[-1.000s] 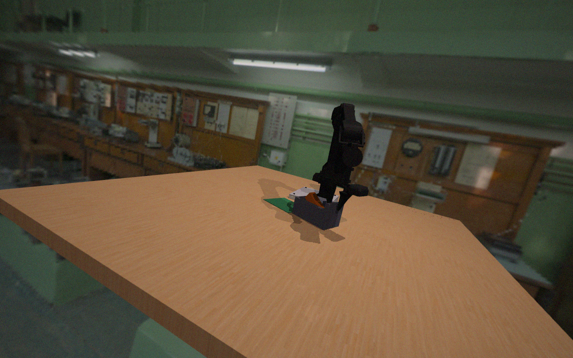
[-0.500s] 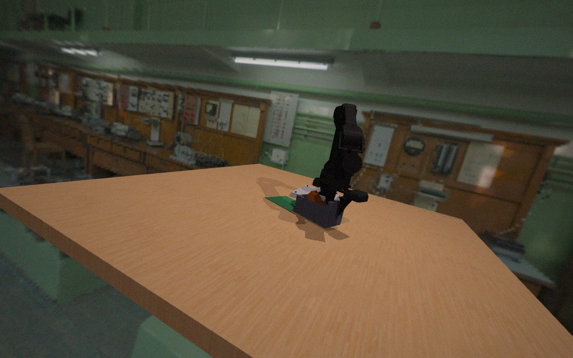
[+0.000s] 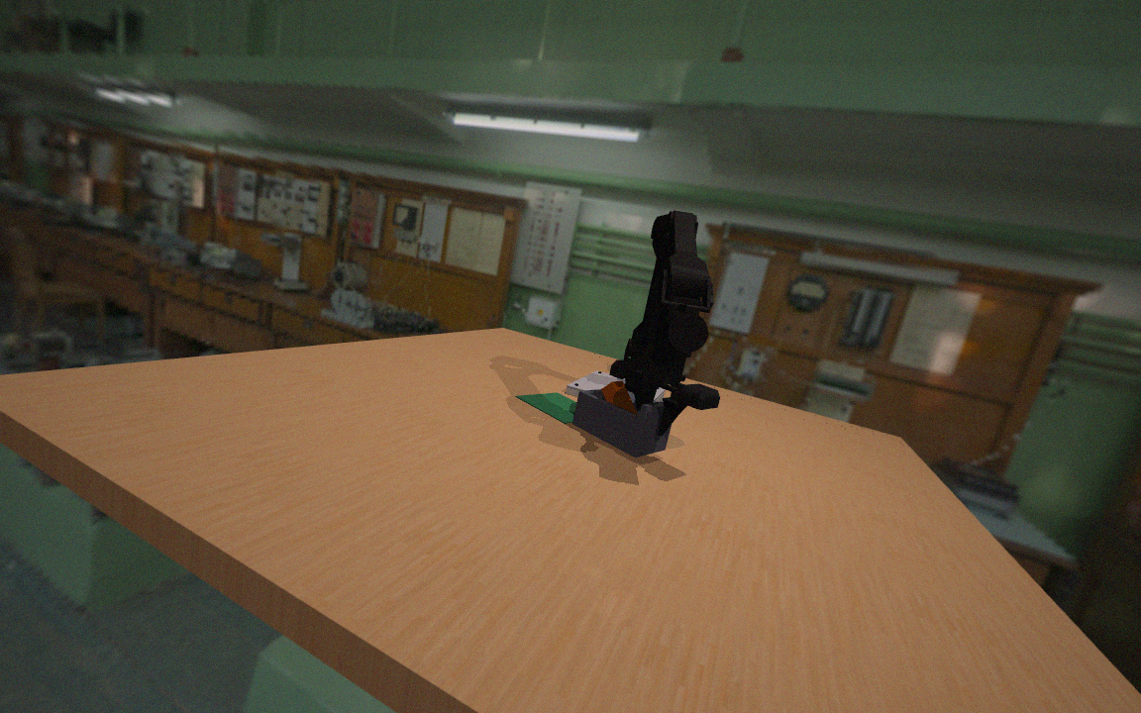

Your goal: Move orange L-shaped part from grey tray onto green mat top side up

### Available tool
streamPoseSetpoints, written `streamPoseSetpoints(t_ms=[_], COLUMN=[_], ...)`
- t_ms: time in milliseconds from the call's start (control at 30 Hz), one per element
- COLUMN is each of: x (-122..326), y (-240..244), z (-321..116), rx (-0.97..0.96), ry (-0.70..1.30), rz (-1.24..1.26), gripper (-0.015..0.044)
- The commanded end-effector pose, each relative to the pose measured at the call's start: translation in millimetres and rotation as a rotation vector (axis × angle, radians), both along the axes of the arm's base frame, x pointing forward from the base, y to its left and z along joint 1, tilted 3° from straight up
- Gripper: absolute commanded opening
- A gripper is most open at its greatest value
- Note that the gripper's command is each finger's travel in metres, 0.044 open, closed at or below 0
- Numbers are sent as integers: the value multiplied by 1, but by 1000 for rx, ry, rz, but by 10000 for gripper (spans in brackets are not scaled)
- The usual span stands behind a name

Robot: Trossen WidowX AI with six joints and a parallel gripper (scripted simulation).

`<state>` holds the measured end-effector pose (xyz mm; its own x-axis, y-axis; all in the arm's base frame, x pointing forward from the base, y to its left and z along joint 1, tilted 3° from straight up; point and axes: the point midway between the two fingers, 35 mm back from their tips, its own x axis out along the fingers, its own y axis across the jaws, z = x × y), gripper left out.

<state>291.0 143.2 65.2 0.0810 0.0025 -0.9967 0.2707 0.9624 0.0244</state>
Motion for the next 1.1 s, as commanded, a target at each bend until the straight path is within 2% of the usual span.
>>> streamPoseSetpoints(t_ms=[0, 700, 833, 967, 1067], x=[-1, 1, 1, -6, -9], y=[-1, 10, 8, 1, -1], z=[-3, 15, 45, 97, 107], rx=[-7, -6, -6, -6, -6], ry=[5, 4, 4, 5, 5], rz=[4, 4, 4, 4, 4], gripper=[180, 180, 180, 180, 180])
